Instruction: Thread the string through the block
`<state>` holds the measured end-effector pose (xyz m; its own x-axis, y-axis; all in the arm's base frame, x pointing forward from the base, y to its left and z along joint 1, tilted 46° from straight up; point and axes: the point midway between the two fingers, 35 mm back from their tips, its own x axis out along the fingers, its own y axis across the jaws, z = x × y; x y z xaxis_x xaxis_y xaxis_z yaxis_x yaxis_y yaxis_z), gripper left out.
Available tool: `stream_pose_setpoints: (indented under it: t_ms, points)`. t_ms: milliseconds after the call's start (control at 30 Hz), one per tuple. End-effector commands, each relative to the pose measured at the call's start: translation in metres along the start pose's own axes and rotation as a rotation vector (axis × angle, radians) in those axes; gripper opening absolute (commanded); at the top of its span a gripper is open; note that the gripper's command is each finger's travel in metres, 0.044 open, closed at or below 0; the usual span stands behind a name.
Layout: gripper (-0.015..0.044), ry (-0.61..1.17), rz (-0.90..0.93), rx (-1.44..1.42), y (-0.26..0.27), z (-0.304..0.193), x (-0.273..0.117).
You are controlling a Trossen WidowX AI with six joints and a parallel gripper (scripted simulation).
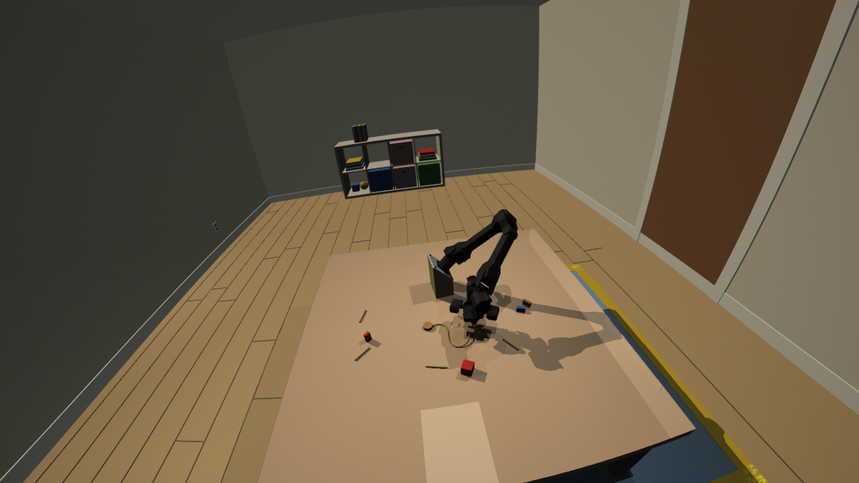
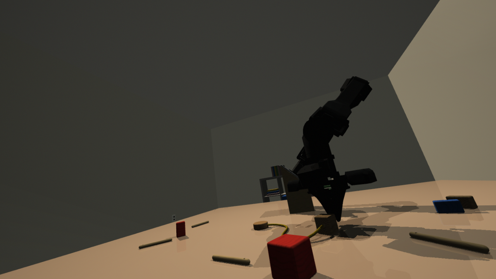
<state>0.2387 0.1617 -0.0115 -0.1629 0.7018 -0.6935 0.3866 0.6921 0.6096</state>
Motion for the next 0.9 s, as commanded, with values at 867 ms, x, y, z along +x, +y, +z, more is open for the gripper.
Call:
stream_pose_setpoints:
  t_ms: [867]
  points:
    - [0.0, 0.007, -0.001, 0.004, -0.001, -0.035, 0.001]
